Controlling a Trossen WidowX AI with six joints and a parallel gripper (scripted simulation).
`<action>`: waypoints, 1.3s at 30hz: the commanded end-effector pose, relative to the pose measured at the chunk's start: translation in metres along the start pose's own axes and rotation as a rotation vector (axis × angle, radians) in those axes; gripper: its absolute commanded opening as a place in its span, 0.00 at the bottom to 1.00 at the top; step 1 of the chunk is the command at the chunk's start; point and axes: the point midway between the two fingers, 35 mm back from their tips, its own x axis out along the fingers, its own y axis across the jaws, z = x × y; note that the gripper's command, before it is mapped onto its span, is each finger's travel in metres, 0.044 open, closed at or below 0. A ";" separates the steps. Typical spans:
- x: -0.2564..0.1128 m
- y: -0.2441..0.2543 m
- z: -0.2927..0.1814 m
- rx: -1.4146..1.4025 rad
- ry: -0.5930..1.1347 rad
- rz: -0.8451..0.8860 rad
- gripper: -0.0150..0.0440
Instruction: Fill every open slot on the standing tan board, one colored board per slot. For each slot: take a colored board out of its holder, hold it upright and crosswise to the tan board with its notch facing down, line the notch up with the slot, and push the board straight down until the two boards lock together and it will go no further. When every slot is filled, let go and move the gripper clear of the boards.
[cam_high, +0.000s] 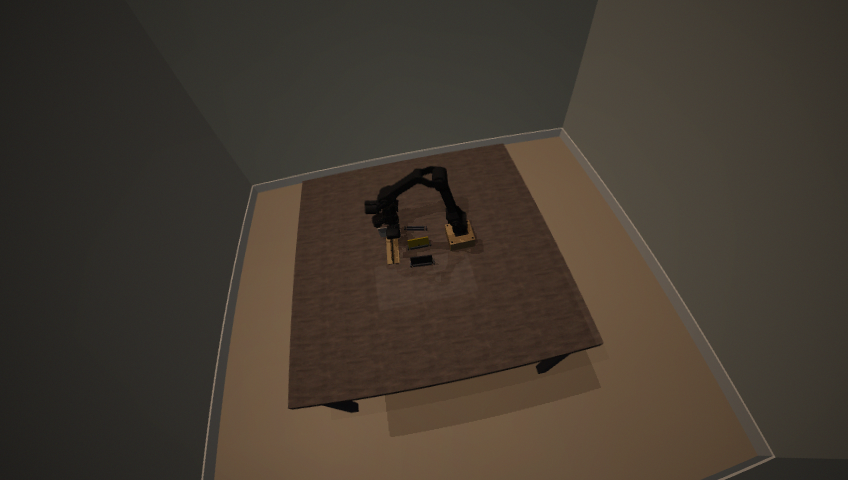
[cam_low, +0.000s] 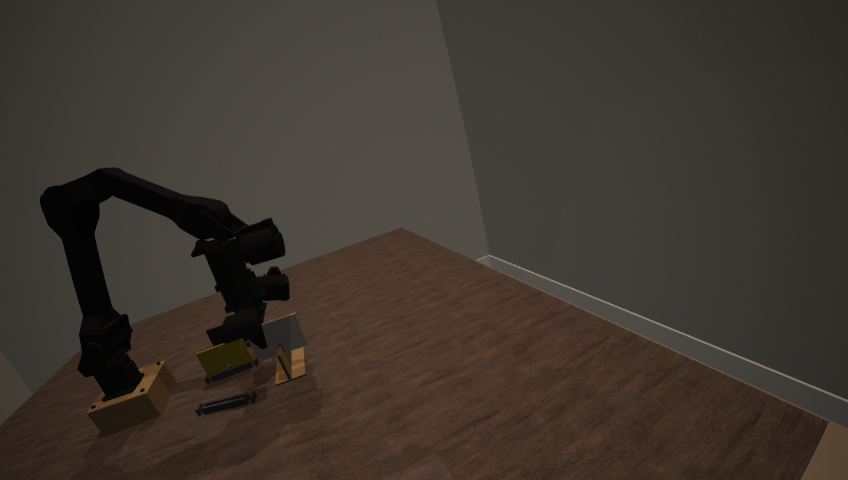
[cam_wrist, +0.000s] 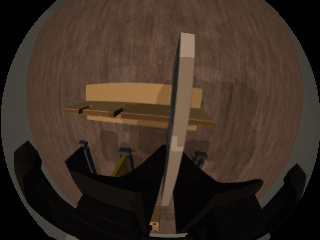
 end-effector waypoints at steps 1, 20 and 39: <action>0.003 0.000 -0.001 0.003 0.003 0.001 0.25; 0.005 0.001 -0.002 -0.010 0.003 0.001 0.25; 0.006 0.000 -0.002 0.016 0.003 0.001 0.25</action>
